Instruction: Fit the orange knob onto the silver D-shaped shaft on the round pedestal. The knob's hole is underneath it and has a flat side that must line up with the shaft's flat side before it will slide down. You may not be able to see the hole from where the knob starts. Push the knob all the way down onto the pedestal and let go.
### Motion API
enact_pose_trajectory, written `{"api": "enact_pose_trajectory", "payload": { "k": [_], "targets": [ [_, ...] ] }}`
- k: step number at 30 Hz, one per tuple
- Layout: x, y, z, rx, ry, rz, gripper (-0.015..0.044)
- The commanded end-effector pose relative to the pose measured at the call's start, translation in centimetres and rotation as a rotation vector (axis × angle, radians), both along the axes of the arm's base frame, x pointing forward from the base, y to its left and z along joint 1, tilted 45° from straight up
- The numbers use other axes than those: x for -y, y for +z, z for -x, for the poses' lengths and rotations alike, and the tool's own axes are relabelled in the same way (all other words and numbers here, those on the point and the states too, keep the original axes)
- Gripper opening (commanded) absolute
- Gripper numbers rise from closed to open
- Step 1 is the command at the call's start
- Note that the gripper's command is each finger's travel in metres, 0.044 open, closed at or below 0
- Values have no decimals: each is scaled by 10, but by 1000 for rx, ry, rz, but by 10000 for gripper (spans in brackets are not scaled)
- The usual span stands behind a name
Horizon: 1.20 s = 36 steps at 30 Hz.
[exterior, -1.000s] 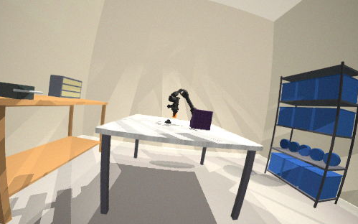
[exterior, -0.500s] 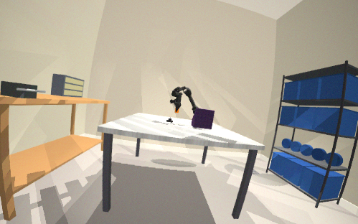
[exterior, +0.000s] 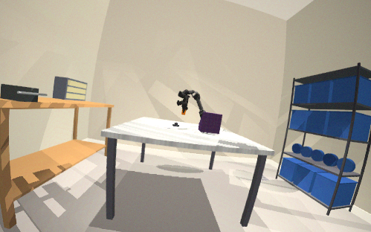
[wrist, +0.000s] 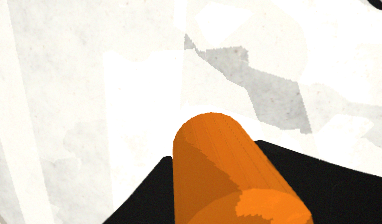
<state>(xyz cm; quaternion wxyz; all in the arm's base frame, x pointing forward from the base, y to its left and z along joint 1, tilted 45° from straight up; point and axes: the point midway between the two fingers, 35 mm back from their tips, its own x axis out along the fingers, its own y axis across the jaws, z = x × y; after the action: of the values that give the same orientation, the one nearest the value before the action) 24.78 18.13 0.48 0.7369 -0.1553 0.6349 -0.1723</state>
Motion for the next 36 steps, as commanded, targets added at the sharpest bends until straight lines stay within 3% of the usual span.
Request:
{"api": "enact_pose_trajectory", "payload": {
  "k": [1, 24, 36],
  "targets": [
    [-4, 9, 2, -3, 16, -92, 0],
    [-25, 62, 9, -9, 100, -631, 0],
    [-24, 63, 10, -10, 111, -695, 0]
  ]
}}
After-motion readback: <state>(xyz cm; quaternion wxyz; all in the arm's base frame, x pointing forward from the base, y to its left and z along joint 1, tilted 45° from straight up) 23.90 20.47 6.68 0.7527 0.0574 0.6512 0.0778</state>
